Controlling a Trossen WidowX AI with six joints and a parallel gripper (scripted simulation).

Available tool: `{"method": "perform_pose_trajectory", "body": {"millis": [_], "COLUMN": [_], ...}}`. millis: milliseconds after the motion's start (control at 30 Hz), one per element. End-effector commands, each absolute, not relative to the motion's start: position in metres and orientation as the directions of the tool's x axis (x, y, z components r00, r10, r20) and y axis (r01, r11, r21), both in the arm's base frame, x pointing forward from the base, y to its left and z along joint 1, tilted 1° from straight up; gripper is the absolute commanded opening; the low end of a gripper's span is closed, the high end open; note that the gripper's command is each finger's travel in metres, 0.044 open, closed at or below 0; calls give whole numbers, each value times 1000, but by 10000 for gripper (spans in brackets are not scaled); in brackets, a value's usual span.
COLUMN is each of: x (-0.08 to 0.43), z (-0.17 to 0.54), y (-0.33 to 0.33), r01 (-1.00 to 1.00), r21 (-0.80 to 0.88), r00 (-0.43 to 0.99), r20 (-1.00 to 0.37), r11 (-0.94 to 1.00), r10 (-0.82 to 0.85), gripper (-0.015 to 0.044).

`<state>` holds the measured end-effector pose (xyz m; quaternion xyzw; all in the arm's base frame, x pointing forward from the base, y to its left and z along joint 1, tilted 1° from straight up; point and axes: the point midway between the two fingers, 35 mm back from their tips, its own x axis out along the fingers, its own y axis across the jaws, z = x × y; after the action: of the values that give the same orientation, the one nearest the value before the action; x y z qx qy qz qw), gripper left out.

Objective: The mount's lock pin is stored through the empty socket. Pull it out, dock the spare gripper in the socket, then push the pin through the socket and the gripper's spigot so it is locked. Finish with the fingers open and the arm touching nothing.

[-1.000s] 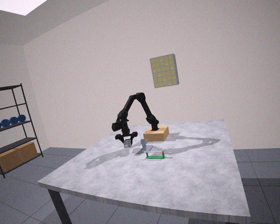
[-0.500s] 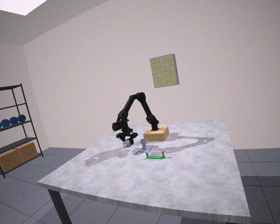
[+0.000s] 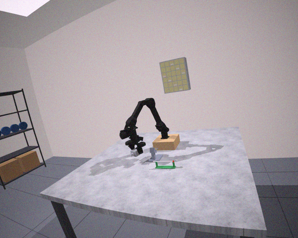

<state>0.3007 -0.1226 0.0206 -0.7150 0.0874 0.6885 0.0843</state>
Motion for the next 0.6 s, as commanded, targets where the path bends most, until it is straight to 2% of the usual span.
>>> {"method": "perform_pose_trajectory", "body": {"millis": [0,200,567], "x": [301,299,301], "z": [14,-9,-20], "y": [-123,-122,-122], "r01": [-276,-372,-375], "r21": [-1,-5,-5], "r00": [39,38,38], "r20": [-999,-999,-999], "r11": [-961,-928,-927], "r10": [-10,-10,-10], "gripper": [0,0,0]}}
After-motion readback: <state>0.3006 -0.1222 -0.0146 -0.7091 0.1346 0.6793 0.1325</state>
